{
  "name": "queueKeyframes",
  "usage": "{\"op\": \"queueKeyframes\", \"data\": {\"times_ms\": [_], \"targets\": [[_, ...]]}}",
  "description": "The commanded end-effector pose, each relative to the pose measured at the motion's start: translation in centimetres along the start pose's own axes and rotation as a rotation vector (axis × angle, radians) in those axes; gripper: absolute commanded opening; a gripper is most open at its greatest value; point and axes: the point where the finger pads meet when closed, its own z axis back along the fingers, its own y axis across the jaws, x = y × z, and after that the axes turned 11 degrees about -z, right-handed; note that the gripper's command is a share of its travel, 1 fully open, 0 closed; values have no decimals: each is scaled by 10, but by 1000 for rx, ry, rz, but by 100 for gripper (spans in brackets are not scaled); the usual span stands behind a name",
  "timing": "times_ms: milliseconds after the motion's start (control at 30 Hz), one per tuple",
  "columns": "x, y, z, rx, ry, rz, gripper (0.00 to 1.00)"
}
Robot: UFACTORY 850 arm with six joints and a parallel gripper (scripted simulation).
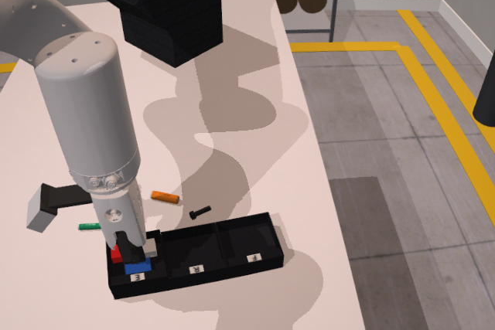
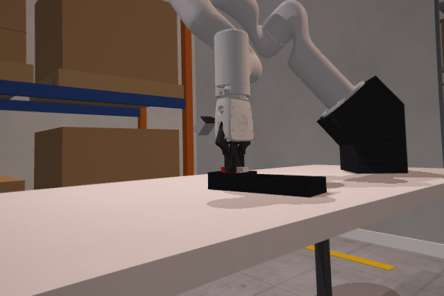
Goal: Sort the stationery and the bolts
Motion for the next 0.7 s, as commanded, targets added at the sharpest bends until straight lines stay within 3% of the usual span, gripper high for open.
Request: {"op": "queueKeyframes", "data": {"times_ms": [0, 467, 500, 667], "targets": [[0, -1, -9, -2, 0, 0, 0], [0, -1, -11, -2, 0, 0, 0], [0, -1, -11, -2, 0, 0, 29], [0, -1, -11, -2, 0, 0, 29]]}}
